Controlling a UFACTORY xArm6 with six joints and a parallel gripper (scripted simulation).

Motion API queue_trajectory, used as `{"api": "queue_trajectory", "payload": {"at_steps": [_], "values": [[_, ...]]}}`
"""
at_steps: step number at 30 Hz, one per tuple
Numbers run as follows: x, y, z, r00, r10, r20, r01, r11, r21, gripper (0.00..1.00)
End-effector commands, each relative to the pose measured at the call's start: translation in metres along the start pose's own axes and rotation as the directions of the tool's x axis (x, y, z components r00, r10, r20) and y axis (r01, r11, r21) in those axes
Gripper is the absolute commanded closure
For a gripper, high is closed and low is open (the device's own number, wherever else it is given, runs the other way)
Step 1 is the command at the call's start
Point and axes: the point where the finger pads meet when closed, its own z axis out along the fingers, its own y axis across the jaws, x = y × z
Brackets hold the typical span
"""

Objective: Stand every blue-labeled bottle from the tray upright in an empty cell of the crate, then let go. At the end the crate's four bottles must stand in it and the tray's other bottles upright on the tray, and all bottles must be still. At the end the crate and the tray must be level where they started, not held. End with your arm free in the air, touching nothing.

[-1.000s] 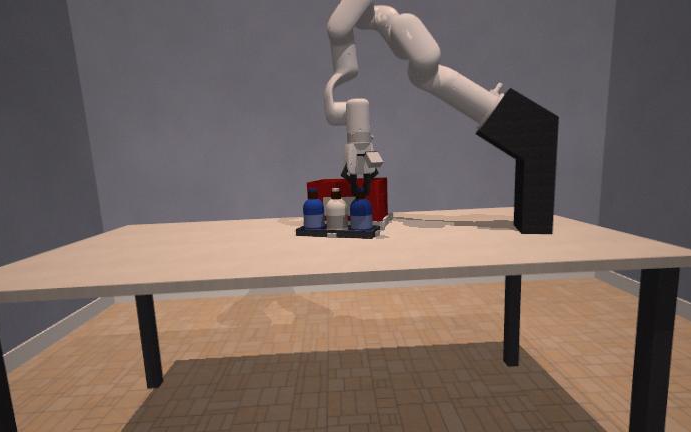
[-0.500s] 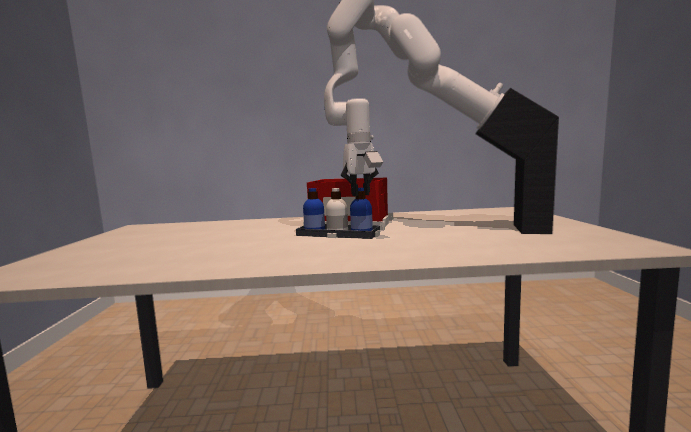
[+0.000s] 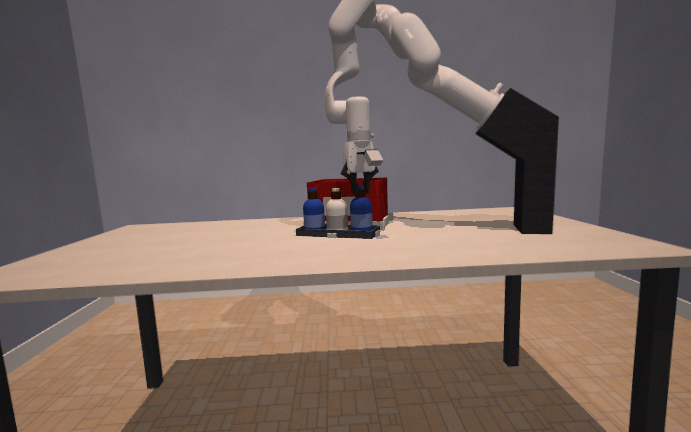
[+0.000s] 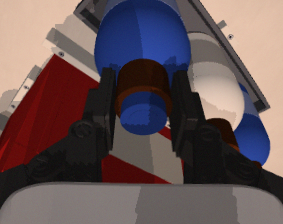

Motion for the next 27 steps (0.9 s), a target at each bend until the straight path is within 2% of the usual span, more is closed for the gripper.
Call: {"api": "queue_trajectory", "payload": {"at_steps": [1, 27], "values": [[0.000, 0.001, -0.003, 1.000, 0.000, 0.000, 0.000, 1.000, -0.001, 1.00], [0.002, 0.001, -0.029, 1.000, 0.000, 0.000, 0.000, 1.000, -0.001, 1.00]]}}
